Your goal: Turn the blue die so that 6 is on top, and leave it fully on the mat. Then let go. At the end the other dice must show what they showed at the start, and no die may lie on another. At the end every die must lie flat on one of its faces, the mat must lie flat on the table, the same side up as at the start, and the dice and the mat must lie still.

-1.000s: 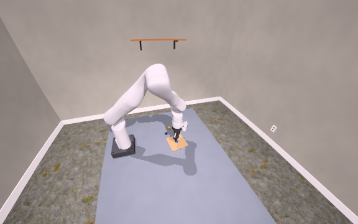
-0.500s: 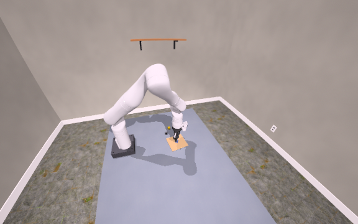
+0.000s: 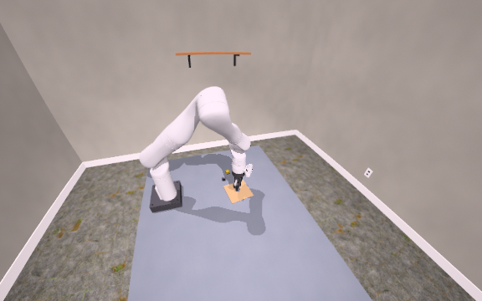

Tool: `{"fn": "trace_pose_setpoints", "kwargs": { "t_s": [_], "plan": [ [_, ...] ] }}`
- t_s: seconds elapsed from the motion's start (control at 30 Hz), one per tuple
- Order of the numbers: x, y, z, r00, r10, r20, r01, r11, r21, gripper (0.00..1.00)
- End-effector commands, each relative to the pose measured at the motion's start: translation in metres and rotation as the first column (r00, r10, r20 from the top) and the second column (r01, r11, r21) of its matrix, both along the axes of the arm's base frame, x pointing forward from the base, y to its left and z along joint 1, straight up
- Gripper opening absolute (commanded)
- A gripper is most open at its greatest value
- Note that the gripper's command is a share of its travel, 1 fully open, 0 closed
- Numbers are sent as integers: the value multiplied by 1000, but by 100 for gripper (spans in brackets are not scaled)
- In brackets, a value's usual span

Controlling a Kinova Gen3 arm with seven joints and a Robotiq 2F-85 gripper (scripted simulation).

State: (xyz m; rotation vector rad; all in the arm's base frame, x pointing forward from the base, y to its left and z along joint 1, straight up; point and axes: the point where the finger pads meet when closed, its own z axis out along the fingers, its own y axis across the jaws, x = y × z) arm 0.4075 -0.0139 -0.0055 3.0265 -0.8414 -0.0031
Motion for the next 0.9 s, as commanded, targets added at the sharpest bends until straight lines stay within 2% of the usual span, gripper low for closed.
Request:
{"fn": "trace_pose_setpoints", "kwargs": {
  "t_s": [0.0,0.4,0.87],
  "plan": [
    [0,1,-2,1000,2,-1,-2,1000,1,35],
    [0,1,-17,1000,2,-1,-2,1000,1,35],
    [0,1,-18,1000,2,-1,-2,1000,1,35]
  ]
}}
